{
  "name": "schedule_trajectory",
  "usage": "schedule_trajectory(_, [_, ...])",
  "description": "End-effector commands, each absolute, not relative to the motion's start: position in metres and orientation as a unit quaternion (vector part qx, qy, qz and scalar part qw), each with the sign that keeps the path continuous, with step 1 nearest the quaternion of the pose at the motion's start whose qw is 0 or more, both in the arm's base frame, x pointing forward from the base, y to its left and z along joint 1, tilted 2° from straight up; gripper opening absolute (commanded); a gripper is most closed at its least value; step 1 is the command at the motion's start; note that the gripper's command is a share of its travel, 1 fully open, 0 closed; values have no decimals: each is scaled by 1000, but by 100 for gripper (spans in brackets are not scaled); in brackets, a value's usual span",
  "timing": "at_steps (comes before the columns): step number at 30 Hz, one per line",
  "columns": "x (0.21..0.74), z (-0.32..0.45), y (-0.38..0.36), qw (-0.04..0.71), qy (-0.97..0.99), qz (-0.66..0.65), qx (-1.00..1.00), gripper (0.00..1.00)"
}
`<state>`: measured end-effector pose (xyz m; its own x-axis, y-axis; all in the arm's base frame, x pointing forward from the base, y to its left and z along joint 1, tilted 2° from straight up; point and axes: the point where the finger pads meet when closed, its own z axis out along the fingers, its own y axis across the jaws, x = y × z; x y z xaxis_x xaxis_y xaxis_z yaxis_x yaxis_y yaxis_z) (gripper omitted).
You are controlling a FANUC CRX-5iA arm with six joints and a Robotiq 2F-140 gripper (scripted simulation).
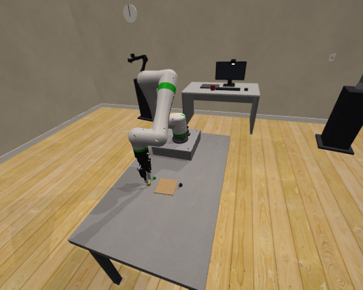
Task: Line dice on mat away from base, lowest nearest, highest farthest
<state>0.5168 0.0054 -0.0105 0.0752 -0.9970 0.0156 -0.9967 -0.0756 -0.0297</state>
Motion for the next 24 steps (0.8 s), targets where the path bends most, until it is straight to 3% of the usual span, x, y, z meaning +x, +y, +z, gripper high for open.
schedule_trajectory(1, [517,-14,5,6,680,-16,-733,21])
schedule_trajectory(24, [518,-23,5,6,680,-16,-733,21])
